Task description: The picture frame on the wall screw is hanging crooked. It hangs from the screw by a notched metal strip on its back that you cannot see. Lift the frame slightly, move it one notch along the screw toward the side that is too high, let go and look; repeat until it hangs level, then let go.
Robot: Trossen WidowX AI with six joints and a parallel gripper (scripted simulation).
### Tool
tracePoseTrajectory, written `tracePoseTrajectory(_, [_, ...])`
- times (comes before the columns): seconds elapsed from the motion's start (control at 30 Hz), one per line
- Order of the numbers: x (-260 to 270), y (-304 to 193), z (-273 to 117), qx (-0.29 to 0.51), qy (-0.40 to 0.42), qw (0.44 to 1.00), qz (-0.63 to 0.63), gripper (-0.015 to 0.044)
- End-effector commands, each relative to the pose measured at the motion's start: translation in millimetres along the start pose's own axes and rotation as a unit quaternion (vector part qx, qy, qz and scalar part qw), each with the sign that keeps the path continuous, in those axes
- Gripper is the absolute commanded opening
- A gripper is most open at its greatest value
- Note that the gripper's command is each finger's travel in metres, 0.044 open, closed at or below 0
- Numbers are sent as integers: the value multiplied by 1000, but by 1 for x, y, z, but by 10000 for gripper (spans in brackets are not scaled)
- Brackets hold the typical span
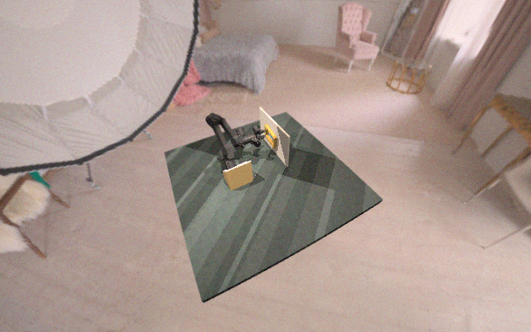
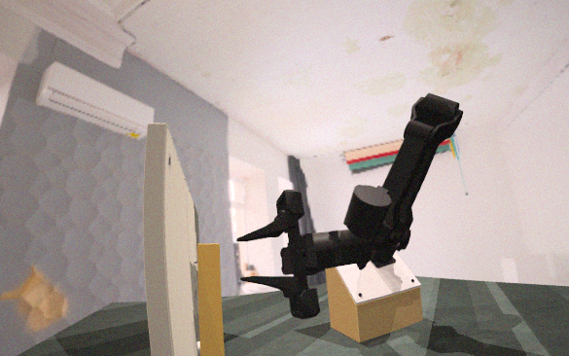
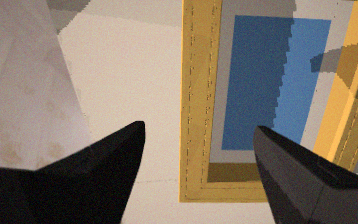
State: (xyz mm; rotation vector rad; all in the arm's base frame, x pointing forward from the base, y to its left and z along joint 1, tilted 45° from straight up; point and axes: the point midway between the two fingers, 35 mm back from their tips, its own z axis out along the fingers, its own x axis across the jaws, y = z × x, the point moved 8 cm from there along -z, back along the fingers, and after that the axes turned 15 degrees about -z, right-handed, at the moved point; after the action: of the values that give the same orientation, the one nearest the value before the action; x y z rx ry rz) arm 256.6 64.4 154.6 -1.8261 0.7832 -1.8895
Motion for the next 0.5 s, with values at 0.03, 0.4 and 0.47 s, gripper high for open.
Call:
tracePoseTrajectory(0.03, [1, -1, 3, 4, 1, 1000, -1, 260])
tracePoseTrajectory(0.4, [1, -1, 6, 4, 1, 1000, -1, 260])
tracePoseTrajectory(0.47, [1, -1, 8, 4, 1, 1000, -1, 260])
